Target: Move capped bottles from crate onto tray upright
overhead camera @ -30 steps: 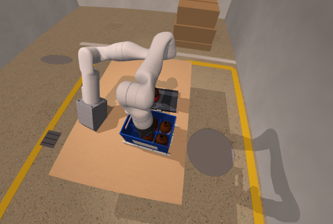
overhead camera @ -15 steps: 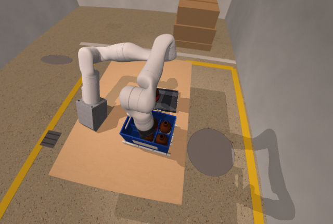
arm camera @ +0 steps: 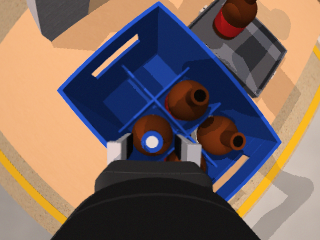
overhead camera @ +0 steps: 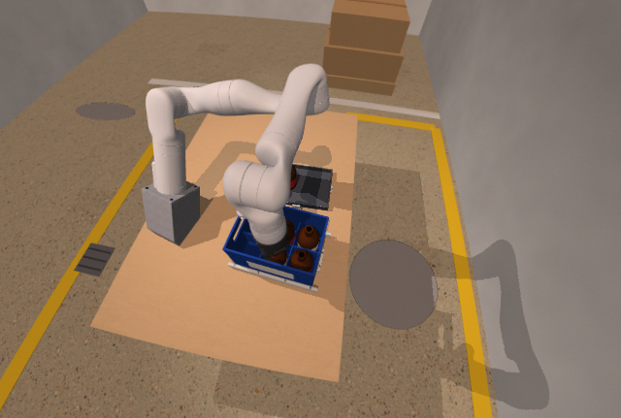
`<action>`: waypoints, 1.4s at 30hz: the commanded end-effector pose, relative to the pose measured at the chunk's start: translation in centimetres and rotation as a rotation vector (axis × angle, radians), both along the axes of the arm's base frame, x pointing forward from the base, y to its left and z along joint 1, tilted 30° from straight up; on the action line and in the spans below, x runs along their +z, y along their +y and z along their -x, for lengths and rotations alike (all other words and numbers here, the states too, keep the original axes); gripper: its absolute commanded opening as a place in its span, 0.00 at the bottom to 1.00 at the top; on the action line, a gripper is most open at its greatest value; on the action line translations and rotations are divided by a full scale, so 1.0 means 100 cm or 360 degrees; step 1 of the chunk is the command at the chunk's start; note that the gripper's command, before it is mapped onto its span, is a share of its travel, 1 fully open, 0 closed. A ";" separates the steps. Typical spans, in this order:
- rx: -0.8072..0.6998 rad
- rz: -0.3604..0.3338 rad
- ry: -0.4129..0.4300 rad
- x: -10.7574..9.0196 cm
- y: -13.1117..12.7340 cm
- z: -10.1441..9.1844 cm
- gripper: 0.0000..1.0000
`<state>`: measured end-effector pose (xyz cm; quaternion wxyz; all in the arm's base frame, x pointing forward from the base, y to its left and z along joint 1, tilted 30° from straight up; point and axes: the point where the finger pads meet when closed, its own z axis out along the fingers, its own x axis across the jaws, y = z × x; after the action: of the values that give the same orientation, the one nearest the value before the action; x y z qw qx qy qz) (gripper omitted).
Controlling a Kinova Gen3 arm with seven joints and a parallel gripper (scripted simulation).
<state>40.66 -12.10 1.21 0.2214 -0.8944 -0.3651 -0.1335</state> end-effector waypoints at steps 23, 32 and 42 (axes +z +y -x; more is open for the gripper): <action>-0.0001 0.0000 -0.0002 -0.024 0.013 -0.002 1.00; -0.0001 0.0000 0.0000 -0.033 0.018 -0.002 1.00; -0.0001 0.0000 -0.0002 -0.038 0.021 -0.003 1.00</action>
<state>41.00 -10.07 -2.51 0.2210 -0.8944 -0.3648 -0.1346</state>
